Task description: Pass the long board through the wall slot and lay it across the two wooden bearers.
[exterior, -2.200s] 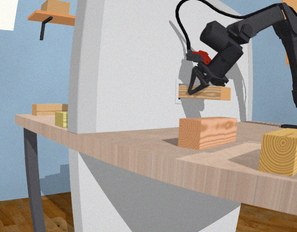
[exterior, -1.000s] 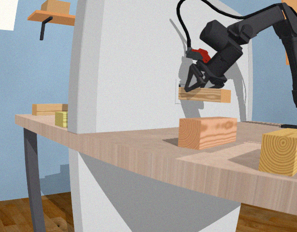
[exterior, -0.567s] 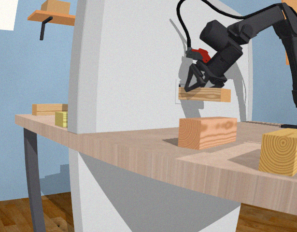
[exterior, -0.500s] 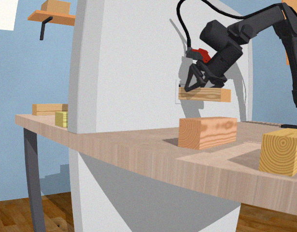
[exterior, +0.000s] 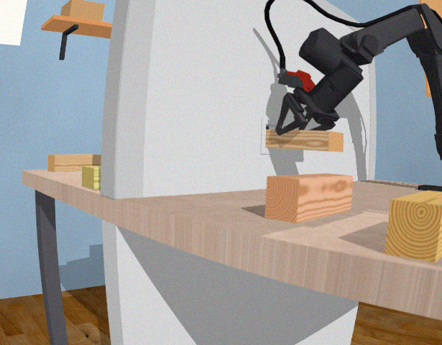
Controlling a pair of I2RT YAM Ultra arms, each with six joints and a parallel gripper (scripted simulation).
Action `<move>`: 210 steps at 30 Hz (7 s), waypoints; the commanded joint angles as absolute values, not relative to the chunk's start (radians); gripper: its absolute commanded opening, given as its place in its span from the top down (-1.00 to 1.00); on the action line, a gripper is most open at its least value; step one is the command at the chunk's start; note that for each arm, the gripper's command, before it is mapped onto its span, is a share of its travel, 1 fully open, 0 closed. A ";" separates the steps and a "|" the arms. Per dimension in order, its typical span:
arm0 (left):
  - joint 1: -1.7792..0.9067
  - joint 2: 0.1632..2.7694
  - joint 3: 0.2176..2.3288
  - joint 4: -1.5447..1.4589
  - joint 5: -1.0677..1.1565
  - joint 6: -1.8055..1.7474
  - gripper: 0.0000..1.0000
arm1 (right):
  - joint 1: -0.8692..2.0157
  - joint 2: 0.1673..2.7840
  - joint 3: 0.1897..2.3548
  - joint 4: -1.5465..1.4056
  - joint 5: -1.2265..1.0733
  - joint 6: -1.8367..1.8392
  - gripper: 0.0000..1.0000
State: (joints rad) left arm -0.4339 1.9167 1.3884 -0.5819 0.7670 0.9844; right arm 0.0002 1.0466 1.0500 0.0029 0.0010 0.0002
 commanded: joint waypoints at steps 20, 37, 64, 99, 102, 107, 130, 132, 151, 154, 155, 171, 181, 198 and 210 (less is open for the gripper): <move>-0.328 1.816 1.492 -0.868 0.846 1.142 -0.51 | -0.010 1.021 1.051 0.008 -0.008 0.001 -1.00; -0.326 1.874 1.472 -0.855 0.843 1.145 -0.51 | -0.010 1.021 1.051 0.008 -0.008 0.001 -1.00; -0.325 1.845 1.483 -0.857 0.843 1.146 -0.50 | -0.010 1.021 1.051 0.008 -0.008 0.001 -1.00; -0.171 1.843 1.406 -0.970 0.814 1.344 -0.50 | -0.010 1.021 1.051 0.008 -0.008 0.001 -1.00; -0.168 1.846 1.420 -0.996 0.815 1.352 -0.50 | -0.010 1.021 1.051 0.008 -0.008 0.001 -1.00; -0.191 1.850 1.392 -0.918 0.792 1.313 -0.50 | -0.010 1.021 1.051 0.008 -0.008 0.001 -1.00; -0.262 1.890 1.321 -0.756 0.775 1.218 -0.50 | -0.010 1.021 1.051 0.008 -0.008 0.001 -1.00; -0.268 1.887 1.318 -0.741 0.774 1.208 -0.50 | -0.010 1.021 1.051 0.008 -0.008 0.001 -1.00; -0.253 1.878 1.369 -0.782 0.790 1.225 1.00 | -0.010 1.021 1.051 0.008 -0.008 0.001 -1.00; -0.253 1.878 1.369 -0.782 0.790 1.225 1.00 | -0.010 1.021 1.051 0.008 -0.008 0.001 -1.00; -0.253 1.878 1.369 -0.782 0.790 1.225 1.00 | -0.010 1.021 1.051 0.008 -0.008 0.001 -1.00; -0.327 1.888 1.386 -0.711 0.775 1.137 1.00 | -0.010 1.021 1.051 0.008 -0.008 0.001 -1.00; -0.372 1.909 1.403 -0.677 0.767 1.079 1.00 | -0.010 1.021 1.051 0.008 -0.008 0.001 -1.00; -0.433 1.921 1.436 -0.630 0.764 1.002 1.00 | -0.010 1.021 1.051 0.008 -0.008 0.001 -1.00; -0.415 1.914 1.461 -0.687 0.764 1.010 1.00 | -0.010 1.021 1.051 0.008 -0.008 0.001 -1.00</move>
